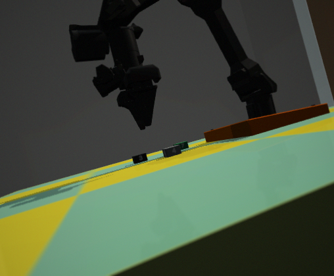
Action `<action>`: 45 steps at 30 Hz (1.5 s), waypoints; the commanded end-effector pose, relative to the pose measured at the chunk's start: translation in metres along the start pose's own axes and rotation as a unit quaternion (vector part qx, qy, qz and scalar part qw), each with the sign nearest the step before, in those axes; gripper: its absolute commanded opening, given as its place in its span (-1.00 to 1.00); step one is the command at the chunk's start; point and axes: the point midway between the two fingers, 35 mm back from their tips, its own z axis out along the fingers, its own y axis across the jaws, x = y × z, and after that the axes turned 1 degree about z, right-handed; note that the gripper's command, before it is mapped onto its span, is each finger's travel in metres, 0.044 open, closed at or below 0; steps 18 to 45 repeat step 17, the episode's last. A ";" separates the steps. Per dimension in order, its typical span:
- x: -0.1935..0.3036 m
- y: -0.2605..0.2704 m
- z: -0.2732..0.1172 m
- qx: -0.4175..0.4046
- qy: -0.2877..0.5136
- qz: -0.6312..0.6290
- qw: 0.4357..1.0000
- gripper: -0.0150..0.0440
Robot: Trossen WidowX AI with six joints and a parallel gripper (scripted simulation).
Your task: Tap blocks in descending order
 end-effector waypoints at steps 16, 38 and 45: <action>0.094 0.153 -0.053 -0.004 0.005 0.011 1.000 0.86; 0.094 0.153 -0.053 -0.004 0.005 0.011 1.000 0.86; 0.094 0.153 -0.053 -0.004 0.005 0.011 1.000 0.86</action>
